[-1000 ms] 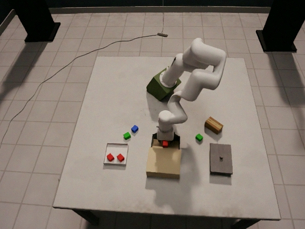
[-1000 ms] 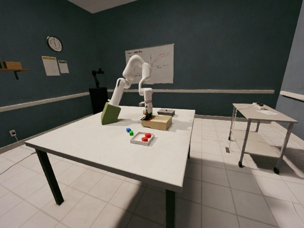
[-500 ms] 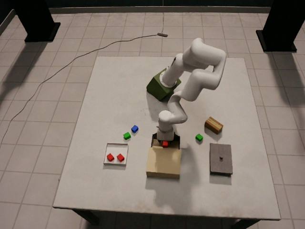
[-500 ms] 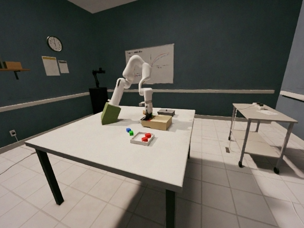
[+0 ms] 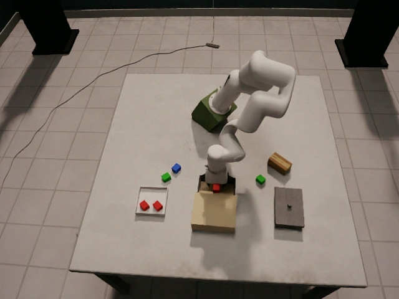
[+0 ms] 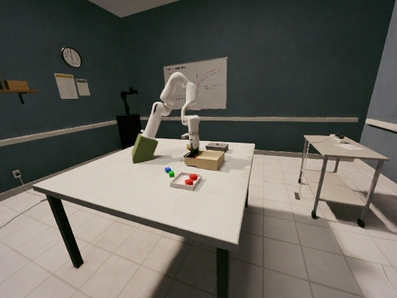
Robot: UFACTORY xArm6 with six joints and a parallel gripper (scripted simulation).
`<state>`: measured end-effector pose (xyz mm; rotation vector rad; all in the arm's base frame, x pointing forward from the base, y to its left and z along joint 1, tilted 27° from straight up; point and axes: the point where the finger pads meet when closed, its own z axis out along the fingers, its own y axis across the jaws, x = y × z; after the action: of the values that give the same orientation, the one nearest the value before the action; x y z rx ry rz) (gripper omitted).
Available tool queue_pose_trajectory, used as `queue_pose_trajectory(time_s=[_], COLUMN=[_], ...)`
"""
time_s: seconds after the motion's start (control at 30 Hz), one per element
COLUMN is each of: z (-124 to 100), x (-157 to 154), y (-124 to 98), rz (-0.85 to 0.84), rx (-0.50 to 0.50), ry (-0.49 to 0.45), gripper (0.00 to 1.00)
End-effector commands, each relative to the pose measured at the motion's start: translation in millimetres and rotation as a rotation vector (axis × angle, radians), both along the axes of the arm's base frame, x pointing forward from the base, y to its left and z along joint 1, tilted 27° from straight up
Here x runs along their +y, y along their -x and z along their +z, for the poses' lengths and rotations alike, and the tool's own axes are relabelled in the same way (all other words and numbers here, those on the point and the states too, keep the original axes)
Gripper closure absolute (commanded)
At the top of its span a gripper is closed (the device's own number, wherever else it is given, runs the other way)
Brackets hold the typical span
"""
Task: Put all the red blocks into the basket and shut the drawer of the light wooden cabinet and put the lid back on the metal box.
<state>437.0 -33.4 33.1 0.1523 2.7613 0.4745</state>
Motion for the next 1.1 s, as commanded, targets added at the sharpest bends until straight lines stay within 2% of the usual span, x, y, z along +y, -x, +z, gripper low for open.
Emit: queue_pose_trajectory(time_s=[0.0, 1.07], z=[-2, -26], x=[1, 9], y=[-2, -11], rz=[-0.001, -0.001], rx=[-0.003, -0.003], ry=[0.001, 0.001], gripper=[0.31, 0.31])
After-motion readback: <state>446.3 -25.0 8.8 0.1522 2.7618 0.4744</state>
